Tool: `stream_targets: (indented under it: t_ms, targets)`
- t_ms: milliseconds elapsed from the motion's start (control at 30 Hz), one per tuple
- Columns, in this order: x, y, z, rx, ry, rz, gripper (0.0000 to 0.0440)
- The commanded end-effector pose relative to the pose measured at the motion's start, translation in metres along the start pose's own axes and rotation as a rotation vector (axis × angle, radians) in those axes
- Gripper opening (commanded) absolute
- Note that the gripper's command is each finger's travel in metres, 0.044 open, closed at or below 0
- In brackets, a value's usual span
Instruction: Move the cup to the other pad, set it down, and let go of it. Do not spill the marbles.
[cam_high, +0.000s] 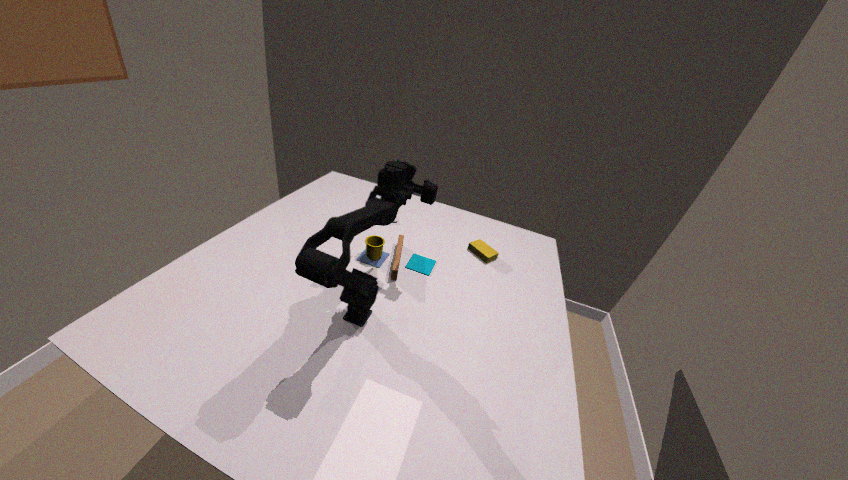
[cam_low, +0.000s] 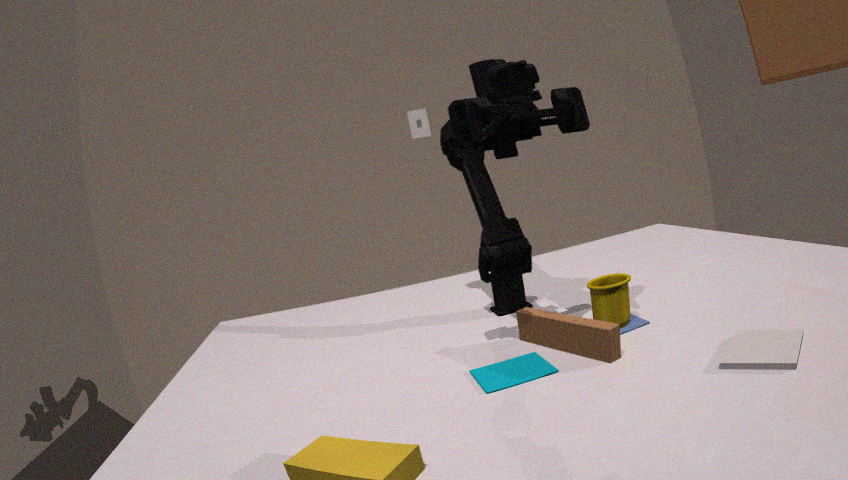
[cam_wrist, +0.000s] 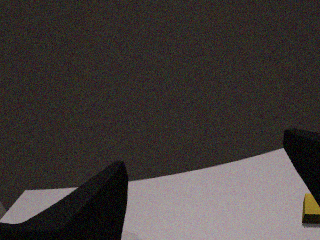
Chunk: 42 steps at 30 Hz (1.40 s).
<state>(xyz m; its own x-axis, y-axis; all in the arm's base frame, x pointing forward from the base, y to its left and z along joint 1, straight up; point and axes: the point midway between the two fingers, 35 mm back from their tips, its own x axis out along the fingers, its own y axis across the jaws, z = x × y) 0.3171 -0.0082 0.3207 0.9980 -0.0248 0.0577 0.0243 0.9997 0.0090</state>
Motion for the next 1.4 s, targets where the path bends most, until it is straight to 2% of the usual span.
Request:
stream_targets:
  t_ms: [0, 333, 400, 467, 700, 1367]
  targets:
    - [0.0, 0.001, 0.001, 0.001, 0.001, 0.002, 0.0374]
    - [-0.003, 0.006, 0.0, 0.031, 0.056, 0.018, 0.0112]
    - [-0.003, 0.007, -0.001, 0.044, 0.075, 0.02, 0.0077]
    - [-0.003, 0.008, -0.002, 0.059, 0.095, 0.024, 0.008]
    - [-0.002, 0.016, -0.001, 0.125, 0.156, 0.046, 0.0131]
    - [0.001, 0.041, -0.004, 0.349, 0.381, 0.067, 0.0127]
